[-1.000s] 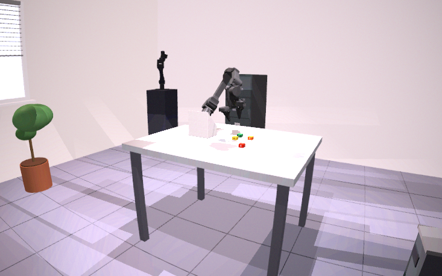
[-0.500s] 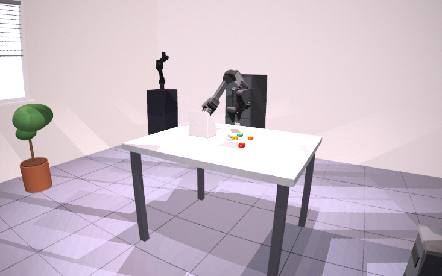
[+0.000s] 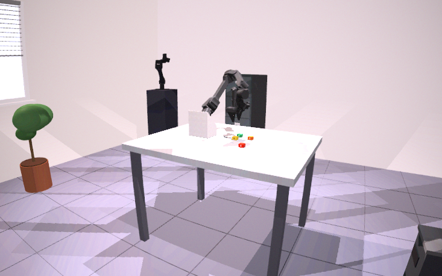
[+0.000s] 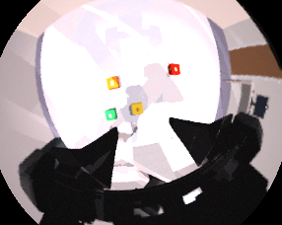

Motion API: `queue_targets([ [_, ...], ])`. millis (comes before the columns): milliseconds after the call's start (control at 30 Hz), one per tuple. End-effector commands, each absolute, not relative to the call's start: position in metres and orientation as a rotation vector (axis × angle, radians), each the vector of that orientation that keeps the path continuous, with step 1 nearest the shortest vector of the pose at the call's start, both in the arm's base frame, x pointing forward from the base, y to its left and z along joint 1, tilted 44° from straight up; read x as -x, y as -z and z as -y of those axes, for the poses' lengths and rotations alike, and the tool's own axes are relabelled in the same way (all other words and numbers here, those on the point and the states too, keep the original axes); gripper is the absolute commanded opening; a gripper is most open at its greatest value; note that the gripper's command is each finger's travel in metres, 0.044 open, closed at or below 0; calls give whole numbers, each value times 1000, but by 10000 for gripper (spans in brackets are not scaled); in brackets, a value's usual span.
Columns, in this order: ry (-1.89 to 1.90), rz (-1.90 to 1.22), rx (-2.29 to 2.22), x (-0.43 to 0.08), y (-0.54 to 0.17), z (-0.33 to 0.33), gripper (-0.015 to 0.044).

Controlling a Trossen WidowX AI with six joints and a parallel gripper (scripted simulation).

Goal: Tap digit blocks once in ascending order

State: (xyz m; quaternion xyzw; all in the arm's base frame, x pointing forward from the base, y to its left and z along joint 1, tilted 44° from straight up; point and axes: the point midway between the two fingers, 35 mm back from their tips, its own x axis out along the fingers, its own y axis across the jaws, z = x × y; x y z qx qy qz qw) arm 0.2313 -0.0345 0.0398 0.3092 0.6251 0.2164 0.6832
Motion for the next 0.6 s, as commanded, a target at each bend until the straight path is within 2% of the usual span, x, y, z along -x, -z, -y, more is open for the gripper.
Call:
queue_targets([
  [0, -485, -1402, -686, -233, -46, 29, 400],
  [200, -489, -1401, -689, -235, -95, -22, 400],
  [567, -489, -1401, -690, -235, -96, -24, 400],
])
